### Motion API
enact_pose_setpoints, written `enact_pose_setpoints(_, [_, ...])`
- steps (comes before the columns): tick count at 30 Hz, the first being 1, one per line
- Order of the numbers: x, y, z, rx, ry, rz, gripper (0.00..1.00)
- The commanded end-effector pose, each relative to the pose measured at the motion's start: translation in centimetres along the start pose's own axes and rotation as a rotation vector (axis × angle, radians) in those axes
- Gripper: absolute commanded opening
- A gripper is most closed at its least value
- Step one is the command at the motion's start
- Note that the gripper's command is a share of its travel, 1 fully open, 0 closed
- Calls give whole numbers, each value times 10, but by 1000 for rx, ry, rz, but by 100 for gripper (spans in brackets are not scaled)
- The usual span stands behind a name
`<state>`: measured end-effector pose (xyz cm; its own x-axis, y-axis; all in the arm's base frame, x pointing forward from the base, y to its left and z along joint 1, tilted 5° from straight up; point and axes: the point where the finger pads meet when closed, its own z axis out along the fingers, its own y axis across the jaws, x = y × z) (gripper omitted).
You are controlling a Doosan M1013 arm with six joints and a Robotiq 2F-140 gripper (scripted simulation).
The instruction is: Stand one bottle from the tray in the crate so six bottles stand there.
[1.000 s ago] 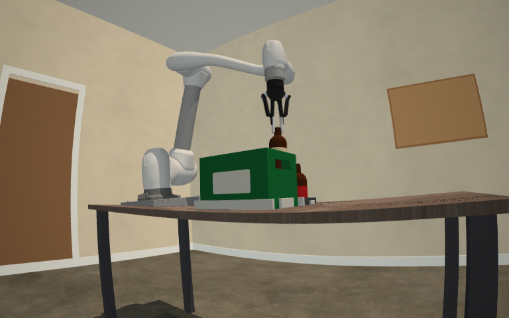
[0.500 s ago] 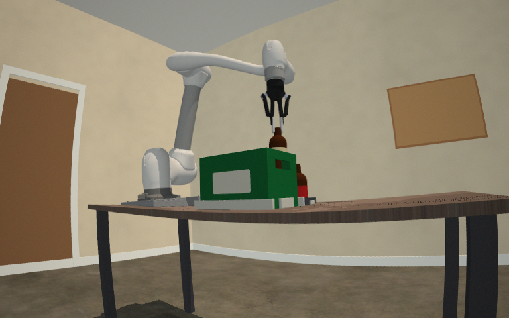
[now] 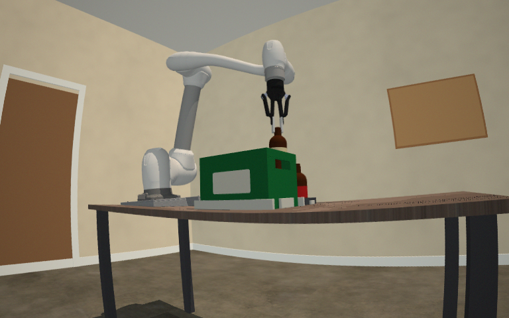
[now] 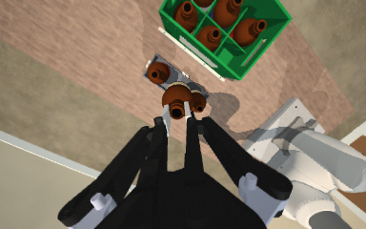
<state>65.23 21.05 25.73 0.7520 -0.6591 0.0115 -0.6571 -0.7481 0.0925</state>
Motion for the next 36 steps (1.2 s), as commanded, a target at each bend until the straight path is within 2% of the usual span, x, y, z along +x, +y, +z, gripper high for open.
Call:
enact_pose_setpoints(1, [-2,-3,-8,11,-1,1,0])
enact_pose_setpoints(36, [-2,-2,-30,11,-1,1,0])
